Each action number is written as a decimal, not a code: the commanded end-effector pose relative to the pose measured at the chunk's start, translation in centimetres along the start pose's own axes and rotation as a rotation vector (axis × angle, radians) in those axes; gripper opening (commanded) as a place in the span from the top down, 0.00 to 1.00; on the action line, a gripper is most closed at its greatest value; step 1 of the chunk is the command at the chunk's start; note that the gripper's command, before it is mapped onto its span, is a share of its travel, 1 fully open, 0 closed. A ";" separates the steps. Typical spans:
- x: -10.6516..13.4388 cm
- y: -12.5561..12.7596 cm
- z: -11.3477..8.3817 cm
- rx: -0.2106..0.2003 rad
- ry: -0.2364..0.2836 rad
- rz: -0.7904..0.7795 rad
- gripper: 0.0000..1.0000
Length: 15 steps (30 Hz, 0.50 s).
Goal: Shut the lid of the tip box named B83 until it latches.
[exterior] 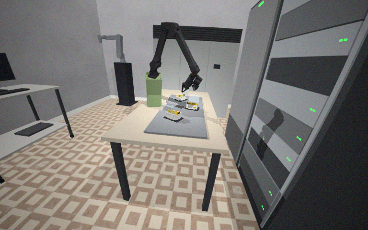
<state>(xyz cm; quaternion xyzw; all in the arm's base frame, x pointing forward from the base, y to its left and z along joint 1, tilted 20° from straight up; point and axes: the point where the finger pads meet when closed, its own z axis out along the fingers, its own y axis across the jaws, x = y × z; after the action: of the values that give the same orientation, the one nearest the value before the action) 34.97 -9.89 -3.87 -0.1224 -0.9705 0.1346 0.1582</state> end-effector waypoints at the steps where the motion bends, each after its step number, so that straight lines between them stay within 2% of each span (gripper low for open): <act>1: -1.0 -2.0 -1.7 -0.007 -0.029 -0.042 1.00; 6: -1.1 -4.6 -1.7 -0.005 -0.028 -0.041 1.00; 8: -1.1 -5.4 -1.1 -0.004 -0.011 -0.047 1.00; 12: -1.3 -7.7 -1.8 -0.002 -0.029 -0.040 1.00; 14: -1.3 -7.7 -1.8 -0.002 -0.029 -0.040 1.00; 15: -1.2 -7.8 -0.6 -0.007 -0.001 -0.050 1.00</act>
<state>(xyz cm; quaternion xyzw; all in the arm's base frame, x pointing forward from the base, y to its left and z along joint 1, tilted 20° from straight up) 33.99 -16.65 -1.76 -0.1162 -0.9716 0.1323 0.1581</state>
